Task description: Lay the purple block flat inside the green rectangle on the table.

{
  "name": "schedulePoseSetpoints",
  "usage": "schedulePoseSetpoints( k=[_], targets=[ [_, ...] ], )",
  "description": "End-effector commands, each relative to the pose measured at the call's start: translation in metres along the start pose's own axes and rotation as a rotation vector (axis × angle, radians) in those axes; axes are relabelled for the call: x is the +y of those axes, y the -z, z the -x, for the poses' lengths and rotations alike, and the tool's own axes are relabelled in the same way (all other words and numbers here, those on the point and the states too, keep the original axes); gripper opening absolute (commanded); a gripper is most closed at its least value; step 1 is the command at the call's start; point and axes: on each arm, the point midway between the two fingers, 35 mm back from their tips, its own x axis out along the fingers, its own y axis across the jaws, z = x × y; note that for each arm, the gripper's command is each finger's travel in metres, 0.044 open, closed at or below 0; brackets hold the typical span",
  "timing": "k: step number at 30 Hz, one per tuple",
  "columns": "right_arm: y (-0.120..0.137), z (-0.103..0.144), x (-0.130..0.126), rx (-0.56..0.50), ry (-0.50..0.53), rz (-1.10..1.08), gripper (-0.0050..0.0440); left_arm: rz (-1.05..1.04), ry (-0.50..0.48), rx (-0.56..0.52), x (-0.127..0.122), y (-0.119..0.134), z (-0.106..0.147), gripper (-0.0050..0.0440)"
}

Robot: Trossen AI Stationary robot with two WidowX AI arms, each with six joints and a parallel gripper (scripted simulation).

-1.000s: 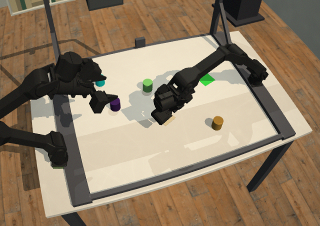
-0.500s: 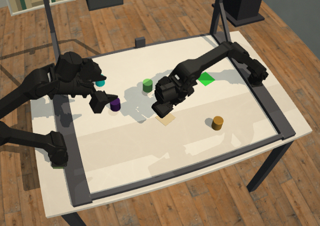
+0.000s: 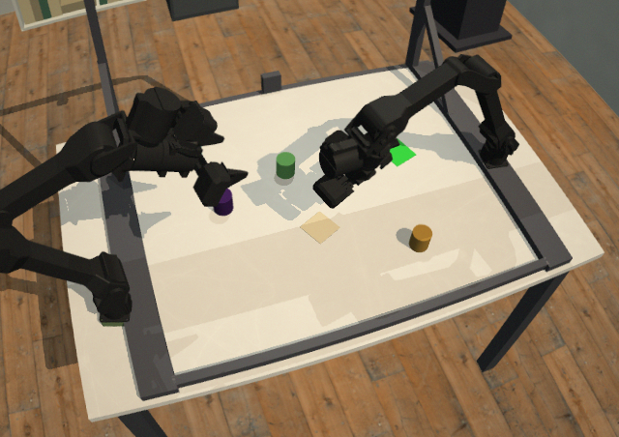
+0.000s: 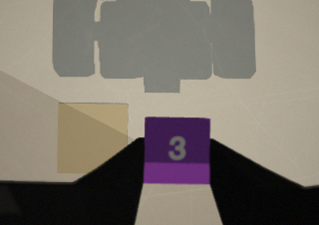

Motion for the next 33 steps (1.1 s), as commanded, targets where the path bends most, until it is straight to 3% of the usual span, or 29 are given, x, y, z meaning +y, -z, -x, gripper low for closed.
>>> schedulePoseSetpoints(
  k=[1, 9, 11, 21, 26, 33],
  targets=[
    [-0.031, -0.037, 0.004, -0.013, -0.014, 0.009, 0.0440, -0.015, -0.065, -0.018, -0.030, -0.011, 0.013, -0.0050],
    [-0.063, -0.119, 0.020, -0.019, -0.045, 0.028, 0.0440, -0.021, -0.079, -0.030, -0.094, -0.020, 0.009, -0.0050],
    [-0.063, -0.119, 0.020, -0.019, -0.045, 0.028, 0.0440, -0.021, -0.079, -0.030, -0.094, -0.020, 0.009, -0.0050],
    [-0.072, -0.212, 0.047, -0.025, -0.078, 0.047, 0.0440, -0.006, -0.041, -0.020, -0.205, -0.015, -0.014, -0.0050],
    [-0.069, -0.227, 0.051, -0.018, -0.082, 0.051, 0.0440, -0.003, -0.032, -0.013, -0.233, -0.012, -0.021, -0.0050],
    [-0.068, -0.227, 0.050, -0.017, -0.081, 0.050, 0.0440, -0.005, -0.038, -0.015, -0.239, -0.012, -0.022, -0.0050]
  ],
)
